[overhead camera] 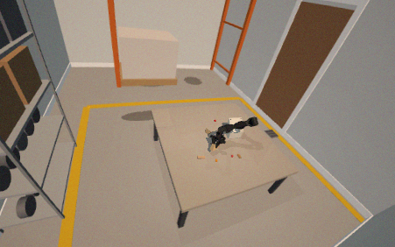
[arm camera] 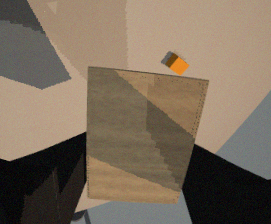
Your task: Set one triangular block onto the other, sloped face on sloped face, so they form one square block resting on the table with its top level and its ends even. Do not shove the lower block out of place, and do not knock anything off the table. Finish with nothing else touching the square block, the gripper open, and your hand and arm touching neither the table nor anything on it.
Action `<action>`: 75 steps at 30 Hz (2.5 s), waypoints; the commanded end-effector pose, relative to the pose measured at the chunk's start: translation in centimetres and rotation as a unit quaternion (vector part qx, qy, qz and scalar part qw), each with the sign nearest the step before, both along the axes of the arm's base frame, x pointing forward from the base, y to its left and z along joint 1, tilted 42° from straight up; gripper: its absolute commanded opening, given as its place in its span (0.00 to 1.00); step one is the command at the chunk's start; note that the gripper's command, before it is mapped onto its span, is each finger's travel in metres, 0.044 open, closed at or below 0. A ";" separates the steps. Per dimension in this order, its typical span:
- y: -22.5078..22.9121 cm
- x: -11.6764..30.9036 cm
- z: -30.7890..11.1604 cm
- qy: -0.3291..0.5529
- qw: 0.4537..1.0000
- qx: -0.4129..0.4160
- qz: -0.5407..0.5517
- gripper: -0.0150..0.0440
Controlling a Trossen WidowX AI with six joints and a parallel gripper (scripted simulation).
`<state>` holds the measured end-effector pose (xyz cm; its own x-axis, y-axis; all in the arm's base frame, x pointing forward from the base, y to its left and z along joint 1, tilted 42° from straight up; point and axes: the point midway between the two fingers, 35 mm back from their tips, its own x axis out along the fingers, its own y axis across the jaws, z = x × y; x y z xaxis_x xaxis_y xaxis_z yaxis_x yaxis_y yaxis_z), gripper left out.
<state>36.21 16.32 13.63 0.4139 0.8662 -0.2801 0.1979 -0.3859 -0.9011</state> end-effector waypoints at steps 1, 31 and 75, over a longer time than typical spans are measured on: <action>0.1 0.6 0.1 0.059 0.998 0.015 -0.020 0.25; 0.5 1.9 0.2 0.501 0.836 0.120 -0.191 0.25; 0.3 -0.7 2.4 0.817 0.254 0.199 -0.477 0.25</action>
